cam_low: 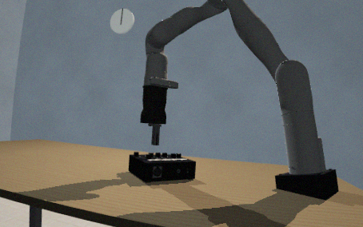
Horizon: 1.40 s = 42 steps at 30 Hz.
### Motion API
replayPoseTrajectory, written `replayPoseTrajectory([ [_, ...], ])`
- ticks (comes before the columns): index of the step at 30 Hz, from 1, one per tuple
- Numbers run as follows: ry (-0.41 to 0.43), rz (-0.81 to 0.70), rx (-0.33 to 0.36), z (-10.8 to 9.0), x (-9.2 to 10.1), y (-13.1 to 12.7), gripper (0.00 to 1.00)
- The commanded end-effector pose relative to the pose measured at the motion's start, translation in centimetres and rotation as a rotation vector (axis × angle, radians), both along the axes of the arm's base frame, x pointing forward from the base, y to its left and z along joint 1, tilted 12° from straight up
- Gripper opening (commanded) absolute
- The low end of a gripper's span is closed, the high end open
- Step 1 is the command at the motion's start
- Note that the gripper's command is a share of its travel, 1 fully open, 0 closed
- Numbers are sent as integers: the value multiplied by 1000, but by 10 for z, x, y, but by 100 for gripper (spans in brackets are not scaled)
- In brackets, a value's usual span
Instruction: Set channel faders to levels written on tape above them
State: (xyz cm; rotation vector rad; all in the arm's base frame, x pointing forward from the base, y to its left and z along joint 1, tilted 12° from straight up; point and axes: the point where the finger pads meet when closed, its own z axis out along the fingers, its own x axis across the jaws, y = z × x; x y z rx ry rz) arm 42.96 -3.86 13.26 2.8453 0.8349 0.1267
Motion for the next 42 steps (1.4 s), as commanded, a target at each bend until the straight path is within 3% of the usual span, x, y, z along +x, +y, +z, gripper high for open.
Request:
replayPoseTrajectory([
  [1, -11, -3, -3, 7, 2, -1, 0],
  [15, -11, -3, -3, 8, 2, -1, 0],
  [16, -11, -3, -3, 8, 2, -1, 100],
  [27, -11, -3, -3, 25, 0, 1, 100],
  [37, -11, -3, -3, 70, -7, 8, 100],
  [42, -11, -3, -3, 84, -9, 10, 100],
])
